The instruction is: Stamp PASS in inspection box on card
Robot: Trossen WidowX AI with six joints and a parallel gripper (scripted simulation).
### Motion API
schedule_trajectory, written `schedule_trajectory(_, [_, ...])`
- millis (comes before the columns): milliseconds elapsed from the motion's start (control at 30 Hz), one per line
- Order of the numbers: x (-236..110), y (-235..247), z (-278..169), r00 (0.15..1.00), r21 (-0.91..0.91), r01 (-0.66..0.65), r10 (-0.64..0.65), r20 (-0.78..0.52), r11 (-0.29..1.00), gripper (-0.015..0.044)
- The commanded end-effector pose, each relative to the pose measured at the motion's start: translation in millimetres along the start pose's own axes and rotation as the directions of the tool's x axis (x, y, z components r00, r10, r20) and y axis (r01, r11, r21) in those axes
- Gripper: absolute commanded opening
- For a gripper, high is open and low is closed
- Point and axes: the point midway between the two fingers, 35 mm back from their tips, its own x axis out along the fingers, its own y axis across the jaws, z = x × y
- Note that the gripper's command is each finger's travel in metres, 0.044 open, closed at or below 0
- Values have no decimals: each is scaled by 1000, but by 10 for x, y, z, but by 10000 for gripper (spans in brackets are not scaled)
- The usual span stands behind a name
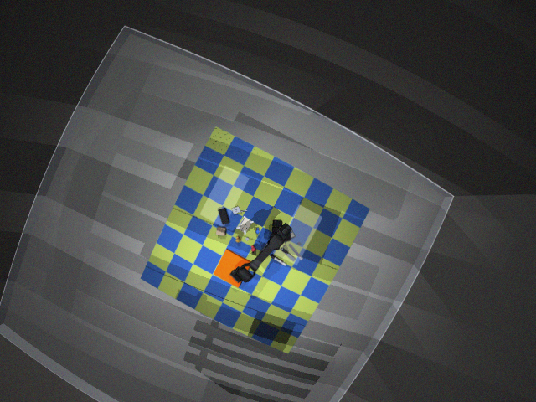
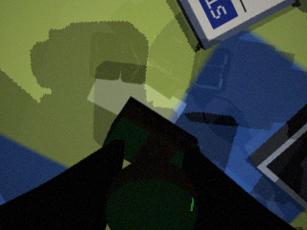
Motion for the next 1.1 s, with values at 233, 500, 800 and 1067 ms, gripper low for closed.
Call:
schedule_trajectory(233, [223,-15,-18,1000,-1,8,-8,-12,1000,0])
schedule_trajectory(500, [353,-20,-23,1000,-1,8,-8,-12,1000,0])
schedule_trajectory(800, [499,-31,-33,1000,-1,8,-8,-12,1000,0])
schedule_trajectory(1067, [522,-33,-35,1000,-1,8,-8,-12,1000,0])
